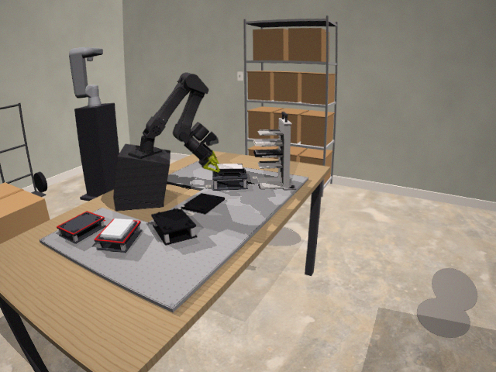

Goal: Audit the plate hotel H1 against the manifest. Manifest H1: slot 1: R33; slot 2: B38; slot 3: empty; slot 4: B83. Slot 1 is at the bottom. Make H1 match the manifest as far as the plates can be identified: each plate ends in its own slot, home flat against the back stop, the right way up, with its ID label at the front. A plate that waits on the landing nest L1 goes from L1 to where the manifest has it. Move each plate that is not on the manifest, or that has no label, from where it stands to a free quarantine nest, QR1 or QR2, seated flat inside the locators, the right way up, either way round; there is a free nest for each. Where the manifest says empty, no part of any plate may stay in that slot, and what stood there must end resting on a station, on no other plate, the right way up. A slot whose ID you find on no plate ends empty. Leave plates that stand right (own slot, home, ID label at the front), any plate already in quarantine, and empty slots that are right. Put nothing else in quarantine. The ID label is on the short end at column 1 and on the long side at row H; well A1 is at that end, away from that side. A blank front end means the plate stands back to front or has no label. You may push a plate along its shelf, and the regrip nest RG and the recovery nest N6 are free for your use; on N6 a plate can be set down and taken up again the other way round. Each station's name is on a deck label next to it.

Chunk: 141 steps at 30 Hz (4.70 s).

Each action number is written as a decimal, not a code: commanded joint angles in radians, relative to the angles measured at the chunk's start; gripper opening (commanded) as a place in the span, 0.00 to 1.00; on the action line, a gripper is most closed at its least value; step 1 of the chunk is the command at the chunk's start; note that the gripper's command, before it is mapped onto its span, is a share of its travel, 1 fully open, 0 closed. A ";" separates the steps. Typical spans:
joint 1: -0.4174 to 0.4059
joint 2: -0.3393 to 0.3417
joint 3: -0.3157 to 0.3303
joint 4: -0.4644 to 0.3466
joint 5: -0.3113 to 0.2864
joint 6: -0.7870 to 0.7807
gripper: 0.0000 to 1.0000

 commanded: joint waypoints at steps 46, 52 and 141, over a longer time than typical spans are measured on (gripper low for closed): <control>-0.017 0.165 0.062 0.143 -0.007 -0.008 0.86; -0.017 0.186 0.067 0.158 -0.006 -0.008 0.86; 0.047 -0.437 -0.061 -0.365 0.039 0.026 1.00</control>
